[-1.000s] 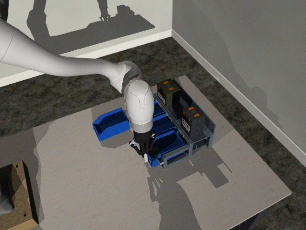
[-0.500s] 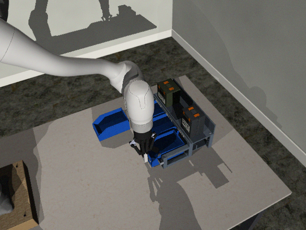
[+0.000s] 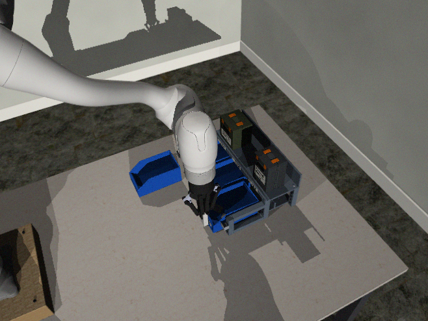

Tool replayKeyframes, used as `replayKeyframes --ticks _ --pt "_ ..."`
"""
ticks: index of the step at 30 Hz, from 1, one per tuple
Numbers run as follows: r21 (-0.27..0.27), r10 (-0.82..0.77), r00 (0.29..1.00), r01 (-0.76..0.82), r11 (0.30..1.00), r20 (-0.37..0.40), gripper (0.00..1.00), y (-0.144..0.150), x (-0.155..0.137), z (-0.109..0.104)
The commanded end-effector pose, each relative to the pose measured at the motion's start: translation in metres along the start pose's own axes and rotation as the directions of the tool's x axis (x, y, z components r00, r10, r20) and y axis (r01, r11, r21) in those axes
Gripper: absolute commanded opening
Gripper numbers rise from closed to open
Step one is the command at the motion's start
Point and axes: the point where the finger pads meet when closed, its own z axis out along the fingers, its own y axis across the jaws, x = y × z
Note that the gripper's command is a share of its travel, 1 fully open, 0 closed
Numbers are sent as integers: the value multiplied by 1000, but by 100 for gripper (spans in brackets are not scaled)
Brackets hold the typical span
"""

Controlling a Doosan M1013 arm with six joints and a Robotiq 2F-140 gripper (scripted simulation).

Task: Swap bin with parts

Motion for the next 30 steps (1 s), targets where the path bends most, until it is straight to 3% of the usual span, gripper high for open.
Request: replayKeyframes --ticks 1,30 --pt "0 0 1000 0 1000 0 10 2 0 0" --pt "0 0 1000 0 1000 0 10 37 0 0"
